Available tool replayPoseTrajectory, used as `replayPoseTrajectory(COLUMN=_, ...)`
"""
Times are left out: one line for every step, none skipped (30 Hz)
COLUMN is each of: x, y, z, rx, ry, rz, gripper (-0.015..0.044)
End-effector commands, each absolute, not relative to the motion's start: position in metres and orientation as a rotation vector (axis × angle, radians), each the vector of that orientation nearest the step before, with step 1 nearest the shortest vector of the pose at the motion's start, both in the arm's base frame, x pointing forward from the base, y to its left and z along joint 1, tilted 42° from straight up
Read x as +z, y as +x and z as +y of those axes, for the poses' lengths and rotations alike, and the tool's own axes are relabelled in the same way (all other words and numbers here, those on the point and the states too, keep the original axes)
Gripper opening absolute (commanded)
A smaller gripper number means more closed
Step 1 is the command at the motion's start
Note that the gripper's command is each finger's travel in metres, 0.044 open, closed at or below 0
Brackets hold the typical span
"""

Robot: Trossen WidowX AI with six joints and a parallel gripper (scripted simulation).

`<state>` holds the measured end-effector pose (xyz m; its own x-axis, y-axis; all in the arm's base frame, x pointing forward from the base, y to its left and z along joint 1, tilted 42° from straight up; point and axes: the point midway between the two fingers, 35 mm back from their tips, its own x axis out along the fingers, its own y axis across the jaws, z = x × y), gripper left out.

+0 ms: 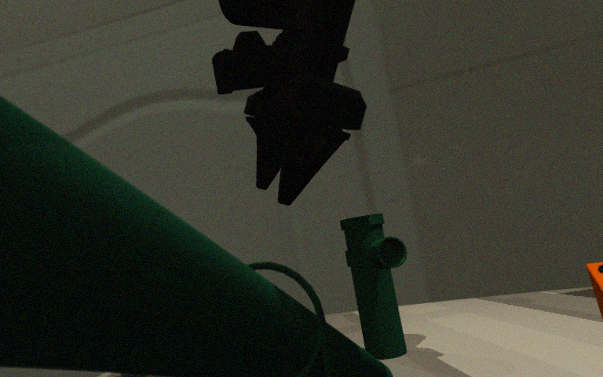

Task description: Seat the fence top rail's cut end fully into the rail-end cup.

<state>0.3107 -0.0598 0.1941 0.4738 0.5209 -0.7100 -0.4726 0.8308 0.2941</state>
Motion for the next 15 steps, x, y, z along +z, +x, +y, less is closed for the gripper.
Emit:
replayPoseTrajectory(x=0.175, y=0.276, z=-0.093, rx=0.532, ry=0.390, rz=0.934, gripper=0.0440)
replayPoseTrajectory(x=0.172, y=0.268, z=-0.100, rx=0.510, ry=0.473, rz=0.934, gripper=0.0440)
replayPoseTrajectory(x=0.170, y=0.262, z=-0.106, rx=0.492, ry=0.542, rz=0.931, gripper=0.0440)
replayPoseTrajectory(x=0.169, y=0.258, z=-0.109, rx=0.480, ry=0.583, rz=0.927, gripper=0.0440)
replayPoseTrajectory(x=0.169, y=0.256, z=-0.110, rx=0.476, ry=0.597, rz=0.926, gripper=0.0440)
replayPoseTrajectory(x=0.169, y=0.256, z=-0.110, rx=0.476, ry=0.597, rz=0.926, gripper=0.0440)
replayPoseTrajectory(x=0.169, y=0.256, z=-0.110, rx=0.476, ry=0.597, rz=0.926, gripper=0.0440)
replayPoseTrajectory(x=0.169, y=0.256, z=-0.110, rx=0.476, ry=0.597, rz=0.926, gripper=0.0440)
replayPoseTrajectory(x=0.169, y=0.256, z=-0.110, rx=0.476, ry=0.597, rz=0.926, gripper=0.0440)
replayPoseTrajectory(x=0.169, y=0.256, z=-0.110, rx=0.476, ry=0.597, rz=0.926, gripper=0.0440)
replayPoseTrajectory(x=0.169, y=0.256, z=-0.110, rx=0.476, ry=0.597, rz=0.926, gripper=0.0440)
replayPoseTrajectory(x=0.169, y=0.256, z=-0.110, rx=0.476, ry=0.597, rz=0.926, gripper=0.0440)
replayPoseTrajectory(x=0.168, y=0.256, z=-0.111, rx=0.482, ry=0.584, rz=0.924, gripper=0.0440)
replayPoseTrajectory(x=0.167, y=0.257, z=-0.113, rx=0.493, ry=0.560, rz=0.921, gripper=0.0440)
replayPoseTrajectory(x=0.164, y=0.257, z=-0.116, rx=0.510, ry=0.525, rz=0.915, gripper=0.0440)
